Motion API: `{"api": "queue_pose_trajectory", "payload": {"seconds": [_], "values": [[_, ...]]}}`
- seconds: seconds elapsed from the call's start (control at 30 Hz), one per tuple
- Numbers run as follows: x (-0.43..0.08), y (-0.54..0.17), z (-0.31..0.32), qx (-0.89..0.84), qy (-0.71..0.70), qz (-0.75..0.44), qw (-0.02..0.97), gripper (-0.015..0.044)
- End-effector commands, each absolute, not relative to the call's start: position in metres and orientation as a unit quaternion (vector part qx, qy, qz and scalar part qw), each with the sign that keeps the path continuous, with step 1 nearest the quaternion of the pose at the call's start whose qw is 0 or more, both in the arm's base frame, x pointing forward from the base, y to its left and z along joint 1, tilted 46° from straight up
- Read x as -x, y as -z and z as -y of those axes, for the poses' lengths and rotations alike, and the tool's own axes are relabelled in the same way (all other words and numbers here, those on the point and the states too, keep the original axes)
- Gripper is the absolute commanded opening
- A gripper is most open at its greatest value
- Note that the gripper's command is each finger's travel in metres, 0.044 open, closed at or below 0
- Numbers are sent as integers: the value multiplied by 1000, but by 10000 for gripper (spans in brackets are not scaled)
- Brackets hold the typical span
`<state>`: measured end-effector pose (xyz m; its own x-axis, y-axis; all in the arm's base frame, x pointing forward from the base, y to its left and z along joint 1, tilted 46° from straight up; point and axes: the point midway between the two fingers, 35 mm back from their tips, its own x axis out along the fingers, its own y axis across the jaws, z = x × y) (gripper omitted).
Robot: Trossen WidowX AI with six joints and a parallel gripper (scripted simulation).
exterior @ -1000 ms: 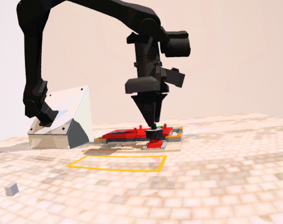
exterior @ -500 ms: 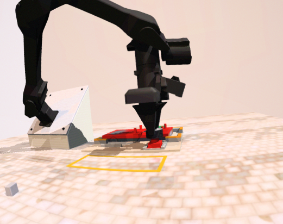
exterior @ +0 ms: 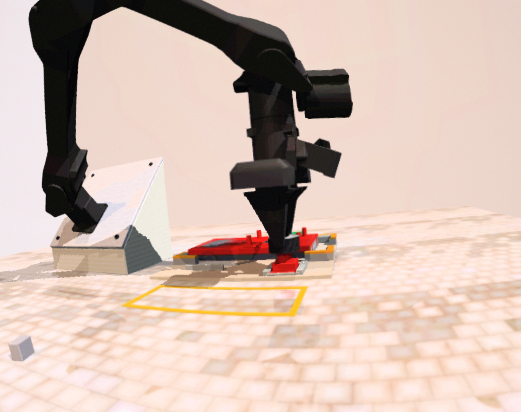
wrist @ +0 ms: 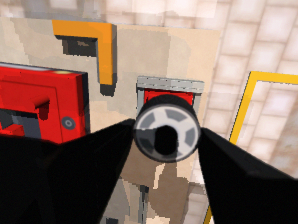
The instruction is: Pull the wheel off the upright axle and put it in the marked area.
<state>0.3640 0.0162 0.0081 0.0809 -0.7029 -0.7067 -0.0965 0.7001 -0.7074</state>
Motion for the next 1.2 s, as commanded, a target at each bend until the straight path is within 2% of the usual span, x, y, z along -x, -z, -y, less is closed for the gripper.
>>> {"api": "queue_pose_trajectory", "payload": {"seconds": [0.0, 1.17], "values": [[-364, -10, -18, 311, 229, -638, 667, 0], [-363, -17, -26, 313, 228, -637, 667, 0]]}}
